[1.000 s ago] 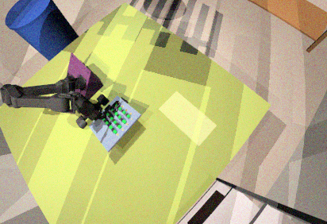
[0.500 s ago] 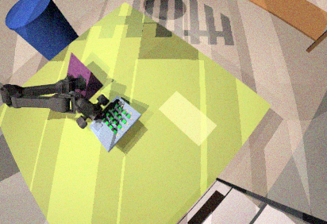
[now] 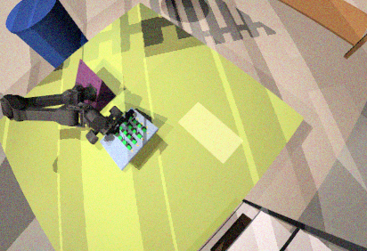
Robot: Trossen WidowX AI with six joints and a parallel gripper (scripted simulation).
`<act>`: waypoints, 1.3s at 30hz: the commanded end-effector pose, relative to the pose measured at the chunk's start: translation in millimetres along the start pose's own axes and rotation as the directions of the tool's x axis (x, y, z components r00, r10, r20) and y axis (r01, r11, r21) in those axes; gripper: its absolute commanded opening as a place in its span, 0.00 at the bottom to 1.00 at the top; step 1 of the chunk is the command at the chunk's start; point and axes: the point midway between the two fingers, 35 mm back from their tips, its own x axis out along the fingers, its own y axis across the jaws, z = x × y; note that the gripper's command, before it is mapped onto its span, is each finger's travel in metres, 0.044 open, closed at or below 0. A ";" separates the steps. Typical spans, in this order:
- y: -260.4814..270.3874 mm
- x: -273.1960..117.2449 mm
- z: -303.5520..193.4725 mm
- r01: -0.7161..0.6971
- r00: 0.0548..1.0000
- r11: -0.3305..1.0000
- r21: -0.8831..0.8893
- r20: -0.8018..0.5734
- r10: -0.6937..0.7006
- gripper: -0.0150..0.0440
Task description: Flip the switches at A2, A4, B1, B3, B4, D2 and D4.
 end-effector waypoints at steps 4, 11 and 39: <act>1.0 1.3 -0.6 -0.005 1.000 1.000 -0.007 -0.002 0.005 0.25; 1.0 2.2 -0.6 -0.005 1.000 1.000 -0.007 -0.002 0.005 0.25; 1.4 -60.8 -3.0 -0.008 1.000 1.000 -0.008 0.022 0.008 0.25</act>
